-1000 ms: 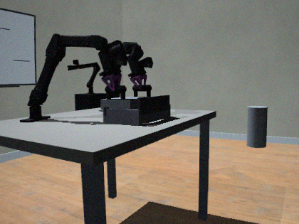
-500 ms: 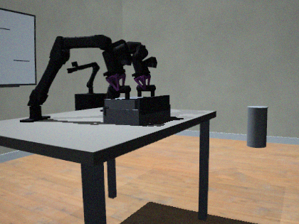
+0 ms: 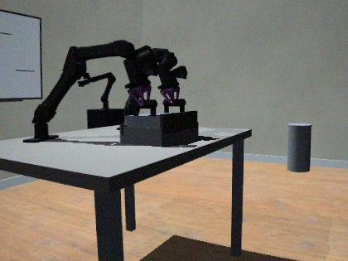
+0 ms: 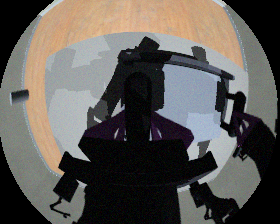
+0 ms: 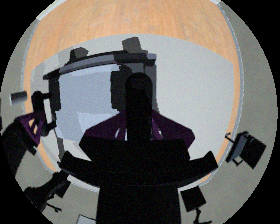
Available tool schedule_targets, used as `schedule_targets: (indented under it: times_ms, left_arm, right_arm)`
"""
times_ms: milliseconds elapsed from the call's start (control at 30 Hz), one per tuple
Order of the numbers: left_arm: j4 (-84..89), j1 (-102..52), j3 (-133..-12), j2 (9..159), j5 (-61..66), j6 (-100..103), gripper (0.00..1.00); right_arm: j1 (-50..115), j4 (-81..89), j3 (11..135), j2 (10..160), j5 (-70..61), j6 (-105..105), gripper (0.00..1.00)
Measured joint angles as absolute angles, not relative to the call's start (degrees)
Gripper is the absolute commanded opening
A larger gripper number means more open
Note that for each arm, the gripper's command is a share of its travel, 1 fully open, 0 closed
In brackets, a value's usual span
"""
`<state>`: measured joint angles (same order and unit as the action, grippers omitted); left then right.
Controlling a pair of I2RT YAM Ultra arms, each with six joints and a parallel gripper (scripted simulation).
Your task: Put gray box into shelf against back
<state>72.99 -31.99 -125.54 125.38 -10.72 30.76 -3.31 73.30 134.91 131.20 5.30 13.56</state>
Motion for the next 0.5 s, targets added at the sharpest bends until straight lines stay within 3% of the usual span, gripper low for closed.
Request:
schedule_targets:
  times_ms: [500]
  left_arm:
    - [74.61, -31.55, -128.81, 126.98, -10.55, 30.33, 0.15]
  right_arm:
    - [-3.51, 75.79, 139.90, 133.69, 5.06, 13.39, 0.15]
